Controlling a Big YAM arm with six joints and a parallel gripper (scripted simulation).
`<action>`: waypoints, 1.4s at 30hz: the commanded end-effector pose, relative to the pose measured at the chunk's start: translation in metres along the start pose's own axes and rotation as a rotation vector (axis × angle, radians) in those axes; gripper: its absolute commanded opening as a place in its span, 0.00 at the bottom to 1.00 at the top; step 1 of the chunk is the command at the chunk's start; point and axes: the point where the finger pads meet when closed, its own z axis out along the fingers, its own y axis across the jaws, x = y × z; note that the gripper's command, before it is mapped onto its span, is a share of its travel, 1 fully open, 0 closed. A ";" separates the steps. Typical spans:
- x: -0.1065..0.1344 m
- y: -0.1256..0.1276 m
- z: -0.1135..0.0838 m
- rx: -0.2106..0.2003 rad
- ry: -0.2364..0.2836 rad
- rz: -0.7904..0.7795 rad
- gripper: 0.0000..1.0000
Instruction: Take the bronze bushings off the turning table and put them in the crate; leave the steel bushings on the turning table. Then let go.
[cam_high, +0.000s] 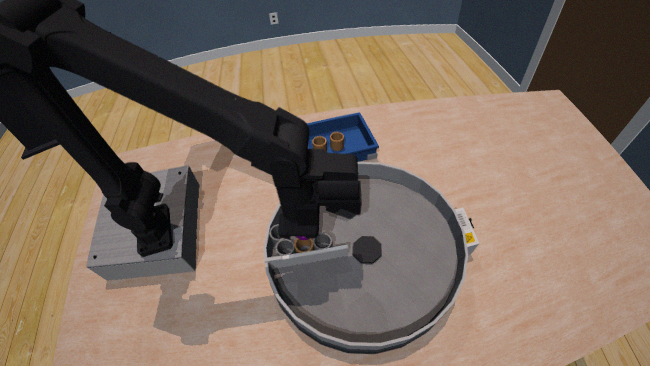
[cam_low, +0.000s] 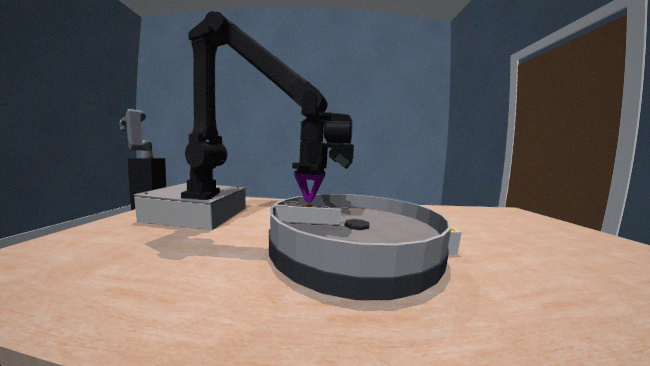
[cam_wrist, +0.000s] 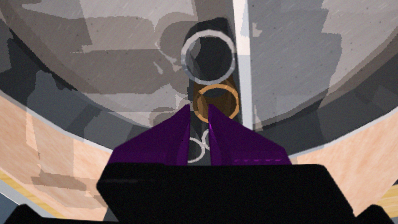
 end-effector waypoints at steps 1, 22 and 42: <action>-0.009 -0.003 -0.009 0.000 -0.036 -0.003 0.14; -0.009 -0.003 -0.009 0.000 -0.036 -0.003 0.14; -0.004 -0.003 -0.009 0.000 -0.041 -0.003 0.14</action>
